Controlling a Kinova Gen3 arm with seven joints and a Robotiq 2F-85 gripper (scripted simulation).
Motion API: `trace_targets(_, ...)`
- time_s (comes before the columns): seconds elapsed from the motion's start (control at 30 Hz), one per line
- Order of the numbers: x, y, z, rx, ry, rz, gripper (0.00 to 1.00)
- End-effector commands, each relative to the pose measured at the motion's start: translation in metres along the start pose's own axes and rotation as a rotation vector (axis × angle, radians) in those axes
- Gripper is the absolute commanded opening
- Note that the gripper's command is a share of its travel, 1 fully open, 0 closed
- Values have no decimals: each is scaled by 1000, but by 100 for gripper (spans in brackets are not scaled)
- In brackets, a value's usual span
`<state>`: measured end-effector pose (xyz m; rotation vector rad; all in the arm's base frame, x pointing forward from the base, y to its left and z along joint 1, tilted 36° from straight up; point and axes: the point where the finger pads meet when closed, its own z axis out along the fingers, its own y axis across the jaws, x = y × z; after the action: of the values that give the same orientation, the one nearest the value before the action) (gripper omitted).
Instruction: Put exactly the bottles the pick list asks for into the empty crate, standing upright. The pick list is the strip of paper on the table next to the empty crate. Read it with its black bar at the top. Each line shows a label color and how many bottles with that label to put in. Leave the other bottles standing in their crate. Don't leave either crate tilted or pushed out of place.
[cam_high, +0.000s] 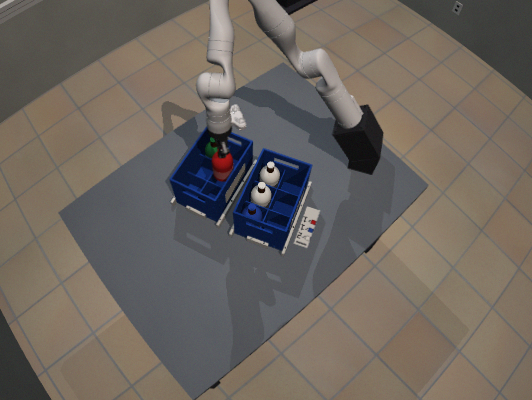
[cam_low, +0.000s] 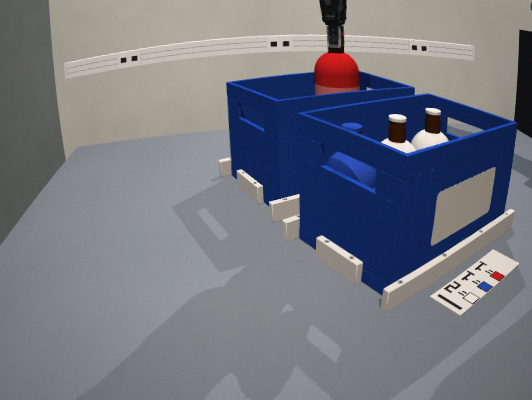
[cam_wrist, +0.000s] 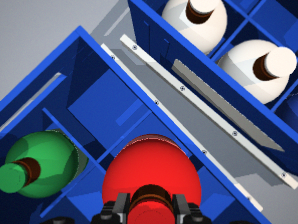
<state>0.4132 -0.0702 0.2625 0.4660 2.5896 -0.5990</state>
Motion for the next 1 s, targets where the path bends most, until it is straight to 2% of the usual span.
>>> trace_targets(0.0, 0, 0, -6, -1, -1, 0, 10)
trace_targets(0.97, 0, 0, -48, -1, -1, 0, 10)
